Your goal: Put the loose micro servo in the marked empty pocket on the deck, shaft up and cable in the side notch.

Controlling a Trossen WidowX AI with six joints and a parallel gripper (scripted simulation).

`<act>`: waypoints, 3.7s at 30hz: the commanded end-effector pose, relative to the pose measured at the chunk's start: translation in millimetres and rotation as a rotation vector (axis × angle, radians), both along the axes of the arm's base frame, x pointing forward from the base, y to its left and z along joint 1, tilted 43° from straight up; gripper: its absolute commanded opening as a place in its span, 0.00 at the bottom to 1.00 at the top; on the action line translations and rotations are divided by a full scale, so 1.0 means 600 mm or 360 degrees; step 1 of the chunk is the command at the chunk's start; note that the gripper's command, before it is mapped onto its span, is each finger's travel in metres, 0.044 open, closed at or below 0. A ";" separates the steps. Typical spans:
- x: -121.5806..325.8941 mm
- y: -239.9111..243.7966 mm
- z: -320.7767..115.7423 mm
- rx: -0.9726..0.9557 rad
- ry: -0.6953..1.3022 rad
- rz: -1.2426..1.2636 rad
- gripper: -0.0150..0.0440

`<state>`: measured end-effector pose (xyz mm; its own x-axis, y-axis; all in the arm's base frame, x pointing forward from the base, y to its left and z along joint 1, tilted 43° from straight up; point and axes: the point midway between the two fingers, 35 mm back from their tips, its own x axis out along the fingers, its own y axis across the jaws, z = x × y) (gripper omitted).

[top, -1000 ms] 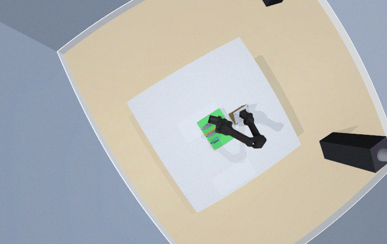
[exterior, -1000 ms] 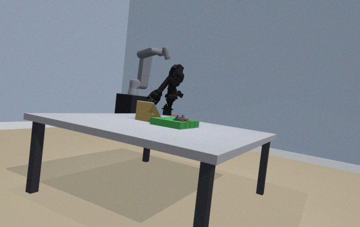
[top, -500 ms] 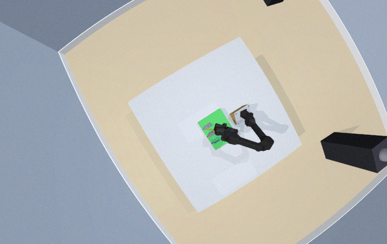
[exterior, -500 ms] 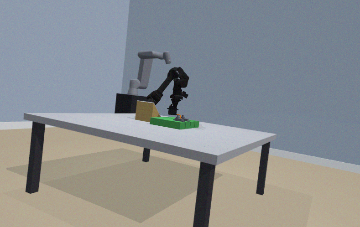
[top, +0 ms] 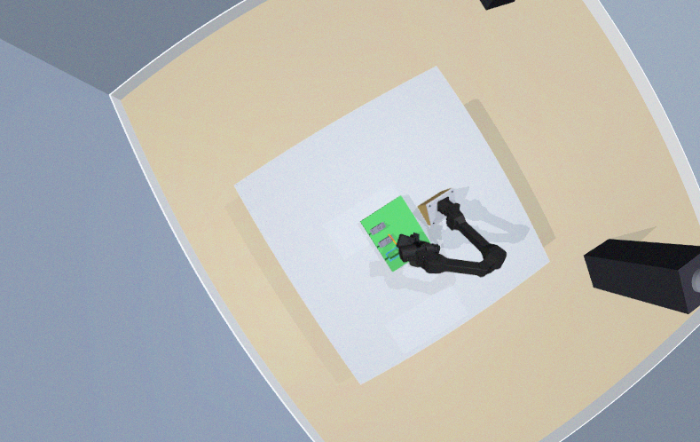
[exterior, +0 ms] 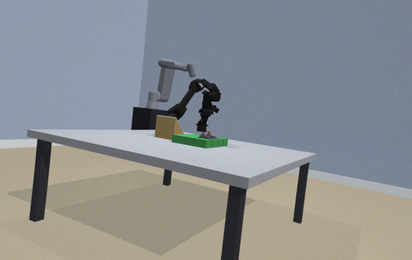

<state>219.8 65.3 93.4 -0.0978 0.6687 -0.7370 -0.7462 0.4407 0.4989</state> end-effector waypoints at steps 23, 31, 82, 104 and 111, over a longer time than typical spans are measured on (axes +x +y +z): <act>-0.001 0.002 0.005 -0.0103 0.0745 -0.0830 0.25; 0.010 0.004 0.006 -0.0102 0.0745 -0.0830 0.25; 0.175 0.056 -0.011 -0.0097 0.0735 -0.0829 0.25; 0.172 0.074 -0.030 -0.0096 0.0735 -0.0829 0.25; 0.172 0.080 -0.036 -0.0095 0.0735 -0.0829 0.25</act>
<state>323.4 111.9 74.1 -0.0872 0.6713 -0.7361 -0.1557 0.7206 0.6756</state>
